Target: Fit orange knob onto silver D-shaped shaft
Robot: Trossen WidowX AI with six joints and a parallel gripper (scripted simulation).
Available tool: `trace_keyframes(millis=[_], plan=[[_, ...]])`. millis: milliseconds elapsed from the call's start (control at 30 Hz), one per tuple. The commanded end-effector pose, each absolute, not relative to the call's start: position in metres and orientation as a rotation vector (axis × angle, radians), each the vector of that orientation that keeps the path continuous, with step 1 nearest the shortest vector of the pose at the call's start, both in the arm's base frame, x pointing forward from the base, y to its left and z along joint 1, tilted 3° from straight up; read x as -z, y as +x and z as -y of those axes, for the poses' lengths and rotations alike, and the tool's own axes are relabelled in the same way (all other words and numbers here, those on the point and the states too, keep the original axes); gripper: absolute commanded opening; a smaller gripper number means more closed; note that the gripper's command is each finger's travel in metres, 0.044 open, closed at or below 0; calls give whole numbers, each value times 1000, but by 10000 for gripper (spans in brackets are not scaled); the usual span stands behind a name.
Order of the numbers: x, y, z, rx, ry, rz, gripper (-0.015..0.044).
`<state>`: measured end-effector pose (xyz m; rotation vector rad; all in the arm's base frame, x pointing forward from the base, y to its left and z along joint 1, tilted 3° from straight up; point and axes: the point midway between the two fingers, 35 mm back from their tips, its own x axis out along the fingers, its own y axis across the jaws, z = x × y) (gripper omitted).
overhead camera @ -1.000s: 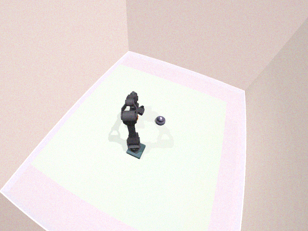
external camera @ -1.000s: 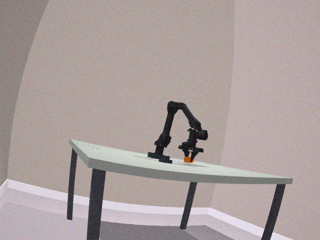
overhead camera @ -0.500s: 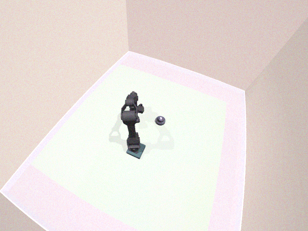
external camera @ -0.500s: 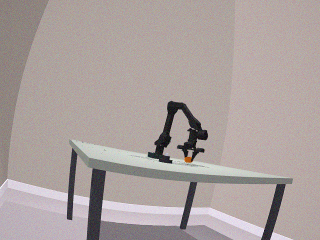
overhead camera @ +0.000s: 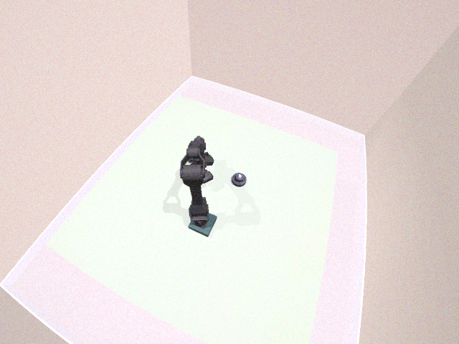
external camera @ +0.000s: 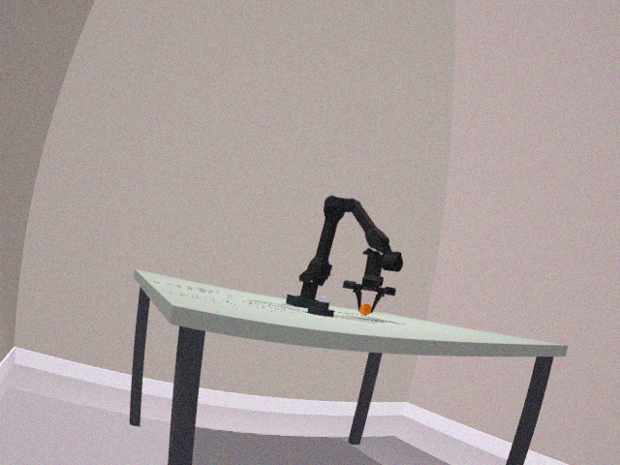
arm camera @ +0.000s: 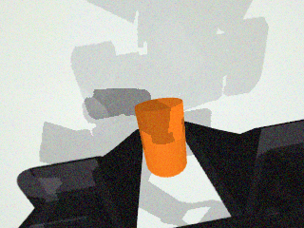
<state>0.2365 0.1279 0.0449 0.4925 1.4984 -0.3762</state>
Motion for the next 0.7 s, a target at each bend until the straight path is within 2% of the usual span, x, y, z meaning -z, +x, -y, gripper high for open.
trace_keyframes(millis=[0, 433, 667], plan=[[-46, 237, -128, 326, 444, -1505, 179], [-46, 237, -128, -16, 87, -1524, 179], [-46, 237, -128, -38, 64, -1524, 179]])
